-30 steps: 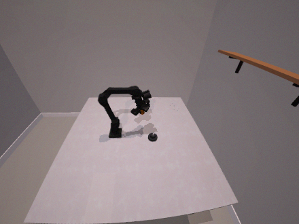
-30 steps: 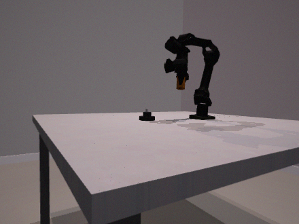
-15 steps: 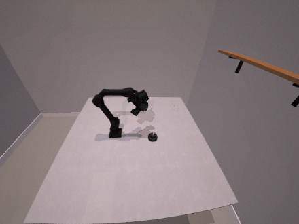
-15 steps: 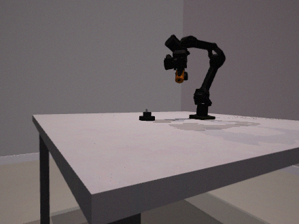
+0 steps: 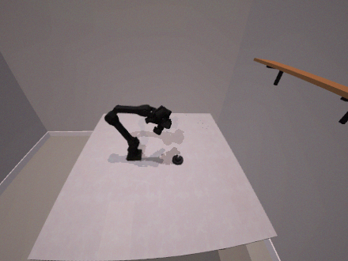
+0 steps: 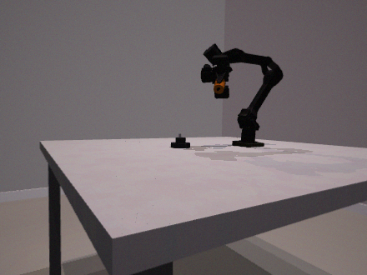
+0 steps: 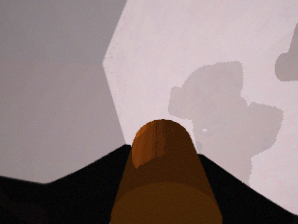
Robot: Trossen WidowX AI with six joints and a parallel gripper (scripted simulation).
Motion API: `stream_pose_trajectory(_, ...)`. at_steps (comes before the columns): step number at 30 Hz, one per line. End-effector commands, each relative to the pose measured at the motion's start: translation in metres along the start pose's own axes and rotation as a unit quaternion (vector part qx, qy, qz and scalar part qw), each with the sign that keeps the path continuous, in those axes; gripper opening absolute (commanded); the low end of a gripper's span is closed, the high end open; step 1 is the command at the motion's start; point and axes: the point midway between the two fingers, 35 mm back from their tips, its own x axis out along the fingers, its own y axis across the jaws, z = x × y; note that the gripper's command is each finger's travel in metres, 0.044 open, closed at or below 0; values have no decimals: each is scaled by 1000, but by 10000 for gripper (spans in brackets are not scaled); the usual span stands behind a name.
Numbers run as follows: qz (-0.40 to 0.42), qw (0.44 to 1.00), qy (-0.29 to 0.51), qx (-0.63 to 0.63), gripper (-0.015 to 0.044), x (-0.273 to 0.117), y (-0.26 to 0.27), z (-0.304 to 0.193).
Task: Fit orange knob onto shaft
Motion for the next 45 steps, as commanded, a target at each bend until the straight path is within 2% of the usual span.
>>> stream_pose_trajectory(1, -2, 1000, 0, 0, 0, 0, 0, 0)
stream_pose_trajectory(33, 0, 1000, 0, -1, 0, 1, -1, 0)
stream_pose_trajectory(45, -116, 993, 0, 0, 0, 20, -15, 0)
